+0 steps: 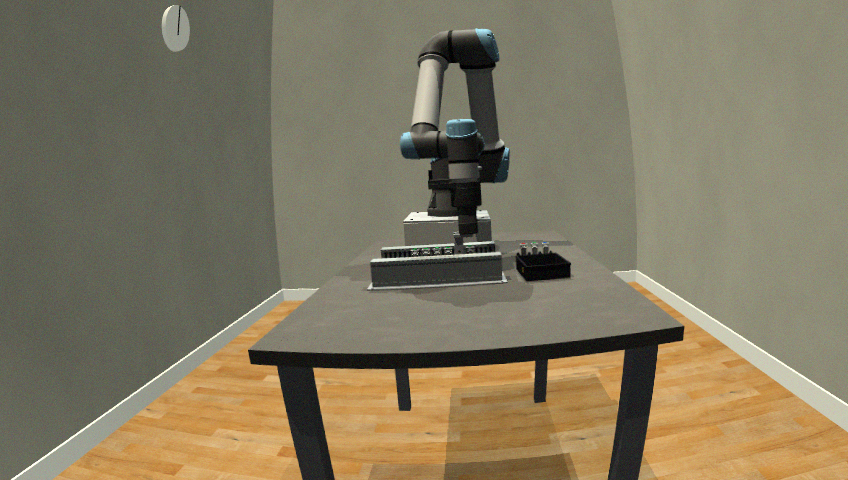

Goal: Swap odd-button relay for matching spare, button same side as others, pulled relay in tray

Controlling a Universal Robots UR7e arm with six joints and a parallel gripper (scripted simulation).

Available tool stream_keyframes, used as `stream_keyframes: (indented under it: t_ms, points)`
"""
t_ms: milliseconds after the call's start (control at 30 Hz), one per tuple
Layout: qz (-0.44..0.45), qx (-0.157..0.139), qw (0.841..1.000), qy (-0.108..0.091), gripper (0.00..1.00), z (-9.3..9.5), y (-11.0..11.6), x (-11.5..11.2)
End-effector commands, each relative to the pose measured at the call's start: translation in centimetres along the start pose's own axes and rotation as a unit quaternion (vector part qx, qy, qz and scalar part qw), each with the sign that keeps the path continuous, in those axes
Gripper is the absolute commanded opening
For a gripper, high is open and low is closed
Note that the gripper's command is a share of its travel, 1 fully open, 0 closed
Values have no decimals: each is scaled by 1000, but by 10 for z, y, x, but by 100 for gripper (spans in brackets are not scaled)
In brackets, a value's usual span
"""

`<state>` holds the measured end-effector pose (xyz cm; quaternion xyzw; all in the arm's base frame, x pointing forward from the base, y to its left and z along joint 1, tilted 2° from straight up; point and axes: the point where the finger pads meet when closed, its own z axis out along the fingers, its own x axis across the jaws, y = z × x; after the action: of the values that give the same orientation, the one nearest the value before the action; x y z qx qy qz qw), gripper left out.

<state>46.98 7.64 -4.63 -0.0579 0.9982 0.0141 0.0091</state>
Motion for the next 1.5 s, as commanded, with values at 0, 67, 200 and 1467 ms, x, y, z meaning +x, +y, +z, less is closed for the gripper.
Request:
stream_keyframes:
  t_ms: [0,67,200,1467]
  points:
    - [0,0,1000,-1,0,0,0,0]
    - [0,0,1000,-1,0,0,0,0]
    - [0,0,1000,-1,0,0,0,0]
    - [0,0,1000,-1,0,-12,0,0]
